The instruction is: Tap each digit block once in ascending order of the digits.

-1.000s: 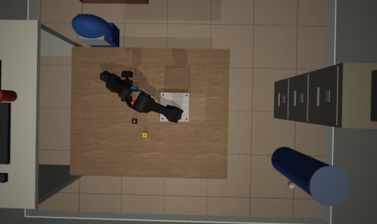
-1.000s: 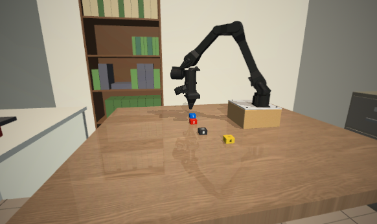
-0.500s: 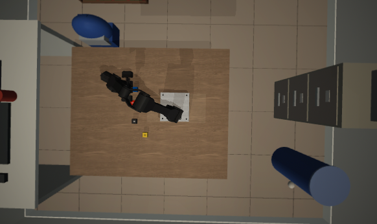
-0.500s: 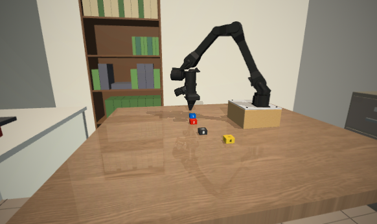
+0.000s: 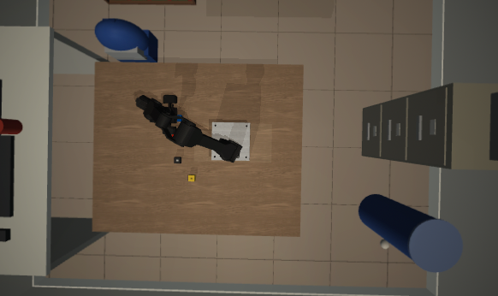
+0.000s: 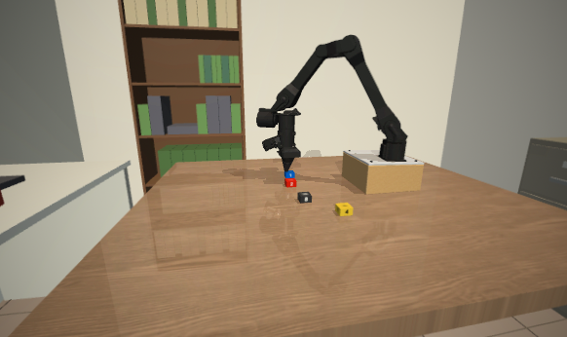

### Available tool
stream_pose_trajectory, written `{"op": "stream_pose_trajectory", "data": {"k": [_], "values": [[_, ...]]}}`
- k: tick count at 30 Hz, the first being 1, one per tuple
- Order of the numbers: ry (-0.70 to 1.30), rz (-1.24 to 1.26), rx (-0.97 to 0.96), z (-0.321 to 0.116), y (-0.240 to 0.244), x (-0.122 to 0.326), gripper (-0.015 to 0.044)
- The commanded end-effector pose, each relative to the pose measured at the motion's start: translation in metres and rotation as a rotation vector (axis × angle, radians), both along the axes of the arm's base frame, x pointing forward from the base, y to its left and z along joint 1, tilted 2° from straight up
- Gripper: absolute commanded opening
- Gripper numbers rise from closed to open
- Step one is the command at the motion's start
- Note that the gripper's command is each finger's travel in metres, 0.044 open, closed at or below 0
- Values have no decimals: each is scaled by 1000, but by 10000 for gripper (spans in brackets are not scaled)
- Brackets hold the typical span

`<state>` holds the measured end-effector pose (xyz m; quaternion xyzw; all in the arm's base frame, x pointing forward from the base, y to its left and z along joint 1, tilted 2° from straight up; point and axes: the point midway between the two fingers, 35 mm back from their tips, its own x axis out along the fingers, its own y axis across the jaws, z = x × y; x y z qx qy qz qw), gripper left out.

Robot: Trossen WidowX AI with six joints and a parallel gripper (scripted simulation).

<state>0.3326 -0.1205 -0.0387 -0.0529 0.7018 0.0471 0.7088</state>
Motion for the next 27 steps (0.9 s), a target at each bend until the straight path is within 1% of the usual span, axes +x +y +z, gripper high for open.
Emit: {"op": "stream_pose_trajectory", "data": {"k": [1,3,7,11,12,15,16,23,25,27], "values": [[5,4,2,-4,0,-1,20],[5,4,2,-4,0,-1,20],[5,4,2,27,0,-1,20],[5,4,2,30,0,-1,20],[5,4,2,39,0,0,20],[5,4,2,94,0,0,20],[5,4,2,104,1,-1,20],[5,4,2,108,4,-1,20],[4,4,5,108,26,-2,20],[5,4,8,108,60,-6,20]]}}
